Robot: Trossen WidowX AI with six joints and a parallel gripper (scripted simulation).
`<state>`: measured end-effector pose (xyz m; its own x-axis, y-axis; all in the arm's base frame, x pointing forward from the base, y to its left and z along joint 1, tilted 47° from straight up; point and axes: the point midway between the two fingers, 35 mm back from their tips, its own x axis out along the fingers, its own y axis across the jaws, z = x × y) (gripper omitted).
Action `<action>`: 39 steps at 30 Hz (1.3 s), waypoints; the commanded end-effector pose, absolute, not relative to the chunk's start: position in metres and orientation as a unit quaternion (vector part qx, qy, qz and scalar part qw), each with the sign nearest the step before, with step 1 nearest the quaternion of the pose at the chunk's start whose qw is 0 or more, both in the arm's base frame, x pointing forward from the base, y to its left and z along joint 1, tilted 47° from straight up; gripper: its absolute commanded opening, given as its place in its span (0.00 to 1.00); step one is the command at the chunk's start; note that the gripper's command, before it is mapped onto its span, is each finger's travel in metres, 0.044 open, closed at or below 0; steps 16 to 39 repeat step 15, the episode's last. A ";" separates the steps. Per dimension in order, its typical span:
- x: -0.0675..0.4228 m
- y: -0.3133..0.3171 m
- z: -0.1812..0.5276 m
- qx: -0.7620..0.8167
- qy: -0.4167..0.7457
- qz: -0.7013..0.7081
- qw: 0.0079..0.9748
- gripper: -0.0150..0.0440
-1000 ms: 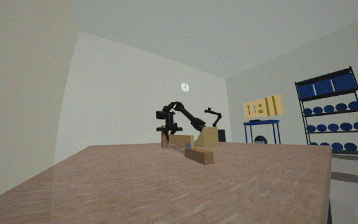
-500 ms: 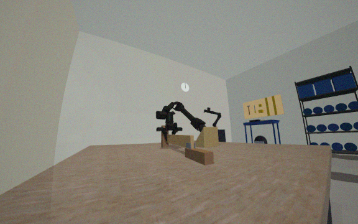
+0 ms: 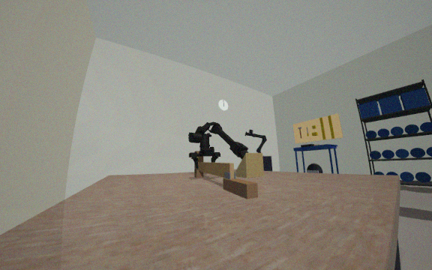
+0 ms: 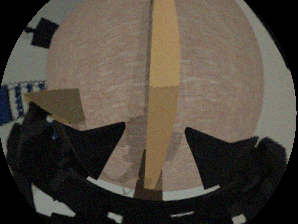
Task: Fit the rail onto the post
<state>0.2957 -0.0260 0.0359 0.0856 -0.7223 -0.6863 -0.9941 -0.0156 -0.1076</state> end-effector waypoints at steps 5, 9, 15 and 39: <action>0.296 0.010 0.035 -0.680 0.629 0.233 0.298 1.00; 0.296 0.010 0.035 -0.680 0.629 0.233 0.298 1.00; 0.296 0.010 0.035 -0.680 0.629 0.233 0.298 1.00; 0.296 0.010 0.035 -0.680 0.629 0.233 0.298 1.00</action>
